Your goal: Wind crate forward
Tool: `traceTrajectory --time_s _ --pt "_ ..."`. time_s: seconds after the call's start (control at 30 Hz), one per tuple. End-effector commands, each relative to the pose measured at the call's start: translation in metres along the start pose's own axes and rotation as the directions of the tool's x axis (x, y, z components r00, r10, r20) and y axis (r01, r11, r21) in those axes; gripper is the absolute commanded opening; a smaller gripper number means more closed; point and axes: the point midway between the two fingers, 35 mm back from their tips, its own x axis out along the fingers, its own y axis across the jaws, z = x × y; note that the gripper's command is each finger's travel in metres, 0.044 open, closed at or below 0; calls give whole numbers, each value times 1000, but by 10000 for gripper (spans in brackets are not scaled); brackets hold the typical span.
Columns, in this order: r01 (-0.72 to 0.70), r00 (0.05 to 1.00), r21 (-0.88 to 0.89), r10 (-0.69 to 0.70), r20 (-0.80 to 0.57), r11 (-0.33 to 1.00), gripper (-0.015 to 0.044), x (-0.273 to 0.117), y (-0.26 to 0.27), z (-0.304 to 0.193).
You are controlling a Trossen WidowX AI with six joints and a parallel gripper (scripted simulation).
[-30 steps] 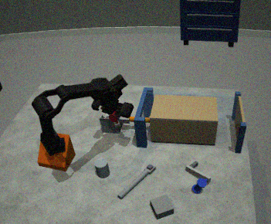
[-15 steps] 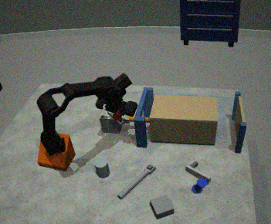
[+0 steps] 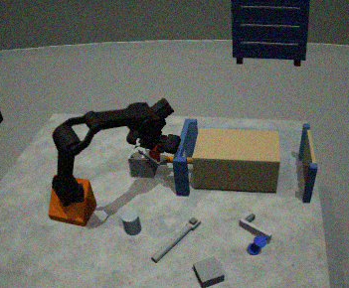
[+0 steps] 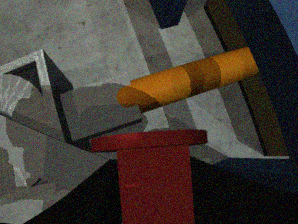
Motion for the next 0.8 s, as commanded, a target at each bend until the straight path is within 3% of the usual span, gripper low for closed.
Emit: traceTrajectory --time_s 0.0,0.77 --pt "10 1000 2 -10 11 1000 0 6 -4 10" --pt "11 1000 2 -11 13 1000 0 17 -7 35"
